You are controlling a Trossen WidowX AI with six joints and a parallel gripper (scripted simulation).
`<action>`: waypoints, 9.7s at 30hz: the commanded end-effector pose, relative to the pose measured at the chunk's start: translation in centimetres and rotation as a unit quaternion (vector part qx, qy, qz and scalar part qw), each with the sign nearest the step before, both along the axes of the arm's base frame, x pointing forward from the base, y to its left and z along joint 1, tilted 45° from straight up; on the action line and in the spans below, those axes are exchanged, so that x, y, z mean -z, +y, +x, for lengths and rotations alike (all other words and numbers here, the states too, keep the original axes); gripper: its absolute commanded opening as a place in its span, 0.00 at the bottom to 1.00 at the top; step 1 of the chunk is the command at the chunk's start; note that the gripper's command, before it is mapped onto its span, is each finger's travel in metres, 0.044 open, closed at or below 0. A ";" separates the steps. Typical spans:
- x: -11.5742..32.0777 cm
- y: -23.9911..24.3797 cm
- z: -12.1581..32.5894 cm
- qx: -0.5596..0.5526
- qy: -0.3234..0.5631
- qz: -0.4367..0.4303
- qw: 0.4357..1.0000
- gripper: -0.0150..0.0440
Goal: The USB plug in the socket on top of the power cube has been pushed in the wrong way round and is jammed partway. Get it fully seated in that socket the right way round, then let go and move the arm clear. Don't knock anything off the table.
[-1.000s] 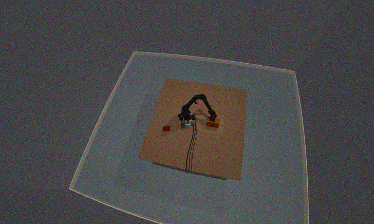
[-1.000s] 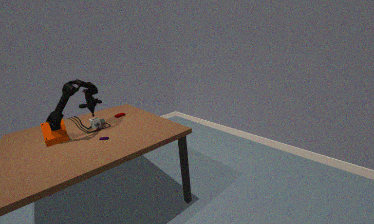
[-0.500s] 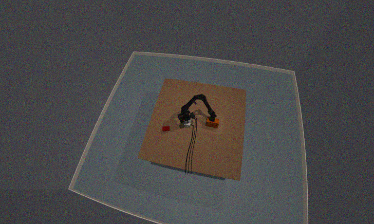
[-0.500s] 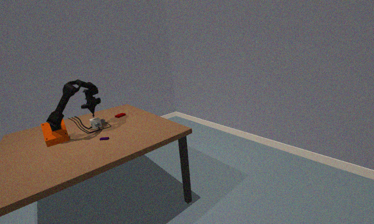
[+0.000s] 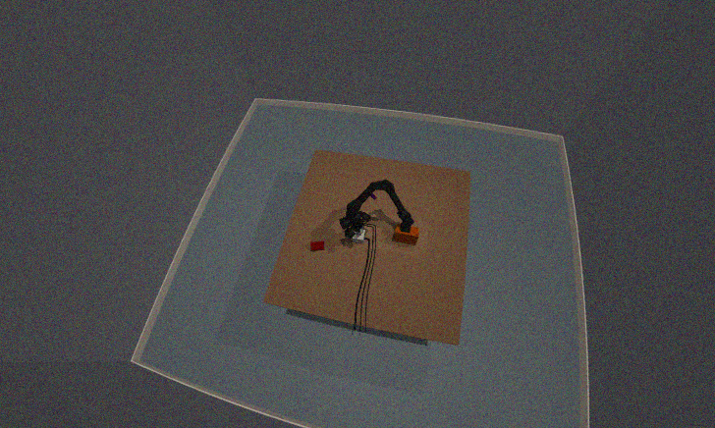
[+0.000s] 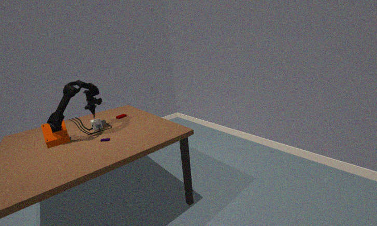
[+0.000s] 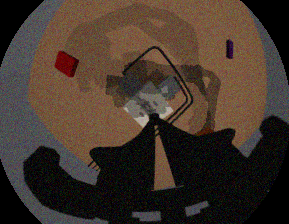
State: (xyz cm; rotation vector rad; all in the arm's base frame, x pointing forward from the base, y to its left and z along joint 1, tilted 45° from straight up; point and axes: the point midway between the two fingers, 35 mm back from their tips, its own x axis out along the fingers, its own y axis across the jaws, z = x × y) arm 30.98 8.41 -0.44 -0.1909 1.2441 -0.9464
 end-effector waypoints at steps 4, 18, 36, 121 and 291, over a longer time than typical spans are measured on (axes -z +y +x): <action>0.0 0.0 0.0 -0.065 0.062 -0.001 0.996 0.25; 0.0 0.0 0.0 -0.194 0.188 -0.003 0.963 0.25; 0.0 0.0 0.0 -0.350 0.339 -0.005 0.873 0.25; 0.4 -0.1 0.0 -0.634 0.602 -0.004 0.486 0.25; 2.3 -1.1 0.0 -0.653 0.581 0.012 0.486 0.25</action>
